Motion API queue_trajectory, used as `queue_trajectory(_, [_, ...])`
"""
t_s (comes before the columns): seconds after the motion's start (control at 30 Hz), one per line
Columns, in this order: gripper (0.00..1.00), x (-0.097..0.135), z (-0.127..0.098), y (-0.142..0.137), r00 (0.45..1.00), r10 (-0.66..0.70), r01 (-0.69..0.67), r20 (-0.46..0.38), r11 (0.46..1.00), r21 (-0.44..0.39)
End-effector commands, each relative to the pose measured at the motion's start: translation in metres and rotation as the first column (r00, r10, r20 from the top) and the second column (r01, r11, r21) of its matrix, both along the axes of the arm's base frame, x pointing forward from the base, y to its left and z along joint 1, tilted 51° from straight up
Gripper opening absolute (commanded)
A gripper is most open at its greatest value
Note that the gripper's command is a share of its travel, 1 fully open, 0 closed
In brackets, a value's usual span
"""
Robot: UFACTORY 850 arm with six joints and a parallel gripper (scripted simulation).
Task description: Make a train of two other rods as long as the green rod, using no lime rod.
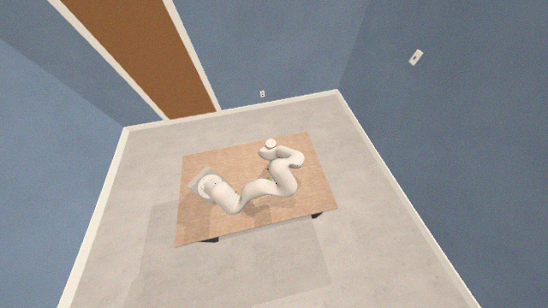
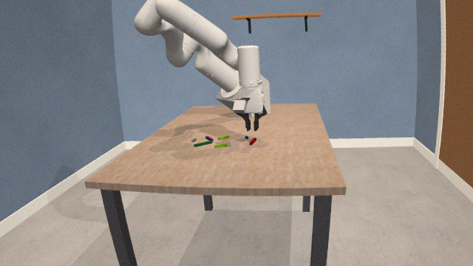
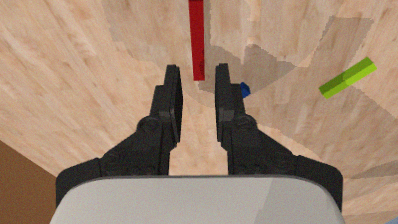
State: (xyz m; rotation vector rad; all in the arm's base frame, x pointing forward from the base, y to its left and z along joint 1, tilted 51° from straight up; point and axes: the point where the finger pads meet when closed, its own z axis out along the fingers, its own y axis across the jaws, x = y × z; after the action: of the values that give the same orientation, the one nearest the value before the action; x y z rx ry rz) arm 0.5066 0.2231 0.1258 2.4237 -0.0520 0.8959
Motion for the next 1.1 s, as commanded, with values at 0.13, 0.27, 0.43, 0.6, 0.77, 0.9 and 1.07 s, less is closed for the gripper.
queue_trajectory(0.13, [0.24, 0.006, -0.006, -0.004, 1.0, 0.001, -0.001, 0.001, 1.0, 0.001])
queue_trajectory(0.27, [0.24, 0.01, -0.01, -0.008, 1.0, 0.001, -0.001, 0.001, 1.0, 0.001])
queue_trajectory(0.43, [0.24, 0.014, -0.014, -0.011, 1.0, 0.001, -0.001, 0.001, 1.0, 0.001])
queue_trajectory(0.6, [0.24, 0.017, -0.017, -0.013, 1.0, 0.001, -0.001, 0.001, 1.0, 0.001])
queue_trajectory(0.77, [0.24, 0.02, -0.02, -0.016, 1.0, 0.001, -0.001, 0.001, 1.0, 0.001])
queue_trajectory(0.9, [0.24, 0.021, -0.021, -0.017, 1.0, 0.001, -0.001, 0.001, 1.0, 0.001])
queue_trajectory(1.07, [0.24, 0.022, -0.022, -0.017, 1.0, 0.001, -0.001, 0.001, 1.0, 0.001])
